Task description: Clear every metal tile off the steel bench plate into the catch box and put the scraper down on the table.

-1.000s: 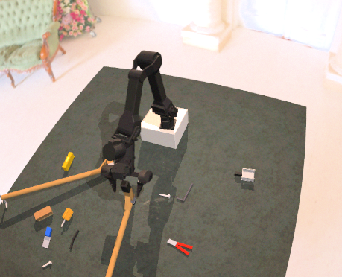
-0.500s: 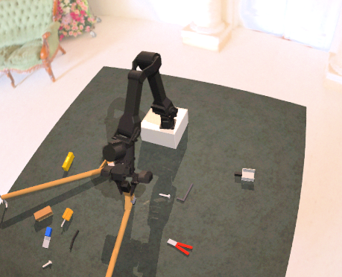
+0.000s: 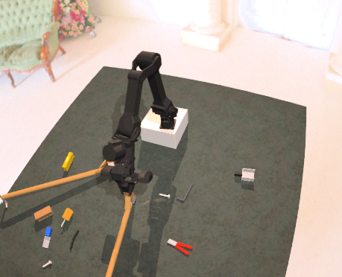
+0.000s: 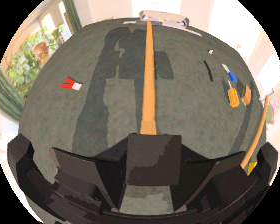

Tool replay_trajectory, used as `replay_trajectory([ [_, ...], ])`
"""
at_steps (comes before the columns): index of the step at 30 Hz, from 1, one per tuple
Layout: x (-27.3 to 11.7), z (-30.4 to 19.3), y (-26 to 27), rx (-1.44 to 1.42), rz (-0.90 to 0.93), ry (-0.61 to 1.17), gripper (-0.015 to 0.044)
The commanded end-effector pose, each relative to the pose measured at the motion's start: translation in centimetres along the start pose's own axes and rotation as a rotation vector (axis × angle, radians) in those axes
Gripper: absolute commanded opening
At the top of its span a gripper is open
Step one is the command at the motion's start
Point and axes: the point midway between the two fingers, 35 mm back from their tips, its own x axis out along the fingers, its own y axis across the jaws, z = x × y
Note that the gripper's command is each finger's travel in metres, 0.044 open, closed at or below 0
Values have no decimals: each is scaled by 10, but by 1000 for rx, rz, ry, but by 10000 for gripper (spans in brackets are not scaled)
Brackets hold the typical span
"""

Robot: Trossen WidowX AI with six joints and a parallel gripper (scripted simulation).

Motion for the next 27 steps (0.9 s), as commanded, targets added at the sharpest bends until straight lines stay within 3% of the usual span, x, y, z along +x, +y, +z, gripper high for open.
replay_trajectory([
  [1,-2,2,-1,2,0,-2,0],
  [27,-2,2,-33,46,-38,-2,0],
])
